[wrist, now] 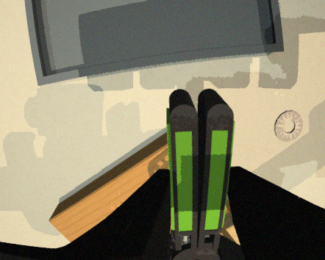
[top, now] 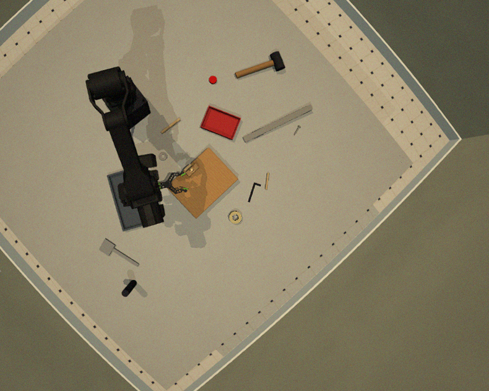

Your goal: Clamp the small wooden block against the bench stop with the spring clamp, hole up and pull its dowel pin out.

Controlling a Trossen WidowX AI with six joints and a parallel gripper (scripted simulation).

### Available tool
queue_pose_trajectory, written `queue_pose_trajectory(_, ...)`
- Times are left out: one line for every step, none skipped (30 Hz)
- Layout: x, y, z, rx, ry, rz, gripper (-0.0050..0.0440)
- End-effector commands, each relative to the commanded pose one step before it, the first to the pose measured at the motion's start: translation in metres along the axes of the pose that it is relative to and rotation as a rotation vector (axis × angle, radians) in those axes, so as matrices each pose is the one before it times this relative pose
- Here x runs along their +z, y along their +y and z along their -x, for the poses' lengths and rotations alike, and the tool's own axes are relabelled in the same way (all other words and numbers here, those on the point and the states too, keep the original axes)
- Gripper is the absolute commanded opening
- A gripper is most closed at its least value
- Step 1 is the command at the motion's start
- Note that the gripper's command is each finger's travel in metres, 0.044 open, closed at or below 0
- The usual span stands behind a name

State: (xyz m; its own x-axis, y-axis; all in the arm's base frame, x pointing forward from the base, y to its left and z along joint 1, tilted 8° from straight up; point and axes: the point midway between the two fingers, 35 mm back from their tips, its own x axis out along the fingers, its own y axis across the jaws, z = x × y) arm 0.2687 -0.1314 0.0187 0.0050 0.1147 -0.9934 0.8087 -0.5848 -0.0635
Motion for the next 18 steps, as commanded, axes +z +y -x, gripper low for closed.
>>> queue_pose_trajectory(-0.00355,0.00131,0.00190,0.00571,0.00217,0.0354,0.0000)
queue_pose_trajectory(-0.00057,-0.00001,0.00001,0.00004,-0.00006,0.0083,0.0000)
queue_pose_trajectory(-0.00057,0.00000,0.00001,0.00004,-0.00006,0.0083,0.0000)
queue_pose_trajectory(-0.00057,0.00000,0.00001,0.00004,-0.00006,0.0083,0.0000)
queue_pose_trajectory(-0.00057,0.00000,0.00001,0.00004,-0.00006,0.0083,0.0000)
queue_pose_trajectory(-0.00057,0.00001,0.00001,0.00004,-0.00006,0.0083,0.0000)
queue_pose_trajectory(0.00000,0.00000,0.00000,0.00000,0.00000,0.0000,0.0000)
queue_pose_trajectory(0.00000,0.00000,0.00000,0.00000,0.00000,0.0000,0.0000)
queue_pose_trajectory(-0.00057,0.00001,0.00001,0.00004,-0.00006,0.0083,0.0000)
queue_pose_trajectory(-0.00057,0.00002,0.00001,0.00004,-0.00006,0.0083,0.0000)
queue_pose_trajectory(-0.00057,0.00002,0.00001,0.00004,-0.00006,0.0083,0.0000)
queue_pose_trajectory(-0.00057,0.00002,0.00001,0.00004,-0.00005,0.0083,0.0000)
queue_pose_trajectory(-0.00057,0.00003,0.00001,0.00004,-0.00005,0.0083,0.0000)
queue_pose_trajectory(-0.00057,0.00003,0.00001,0.00004,-0.00005,0.0083,0.0000)
queue_pose_trajectory(-0.00057,0.00003,0.00001,0.00003,-0.00005,0.0083,0.0000)
queue_pose_trajectory(-0.00057,0.00004,0.00001,0.00003,-0.00005,0.0083,0.0000)
queue_pose_trajectory(-0.00057,0.00004,0.00001,0.00003,-0.00005,0.0083,0.0000)
queue_pose_trajectory(-0.00057,0.00004,0.00001,0.00003,-0.00005,0.0083,0.0000)
